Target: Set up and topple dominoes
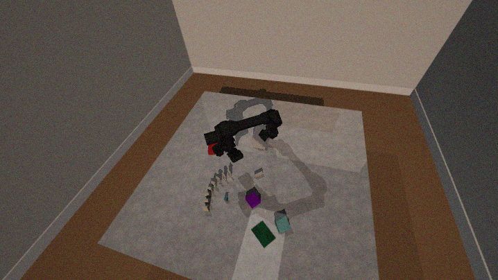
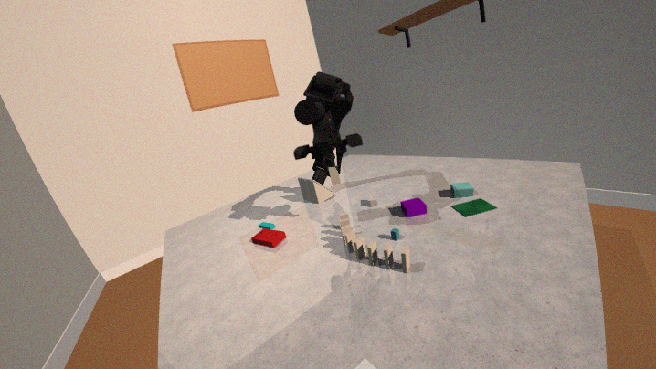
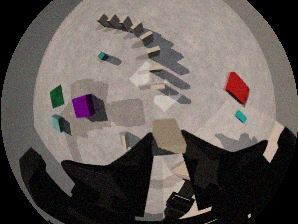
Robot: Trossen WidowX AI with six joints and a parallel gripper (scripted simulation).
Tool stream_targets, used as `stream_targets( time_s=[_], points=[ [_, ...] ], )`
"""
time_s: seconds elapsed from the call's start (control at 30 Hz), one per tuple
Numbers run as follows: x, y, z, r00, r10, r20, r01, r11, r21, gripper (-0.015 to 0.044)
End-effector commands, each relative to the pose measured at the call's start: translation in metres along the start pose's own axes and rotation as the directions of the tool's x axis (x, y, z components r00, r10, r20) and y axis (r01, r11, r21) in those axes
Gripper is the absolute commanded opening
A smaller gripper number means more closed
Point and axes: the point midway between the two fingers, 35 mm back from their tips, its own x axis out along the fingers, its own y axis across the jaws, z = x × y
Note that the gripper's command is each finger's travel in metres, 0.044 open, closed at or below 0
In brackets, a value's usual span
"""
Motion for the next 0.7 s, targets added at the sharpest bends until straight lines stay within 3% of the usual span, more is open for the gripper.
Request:
stream_targets(
  time_s=[0.0, 0.67],
  points=[
    [0.004, 0.003, 0.001, 1.000, -0.010, -0.002, 0.010, 1.000, -0.021, 0.0107],
    [0.091, 0.004, 0.007, 1.000, -0.009, 0.001, 0.009, 1.000, -0.022, 0.0107]
  ],
)
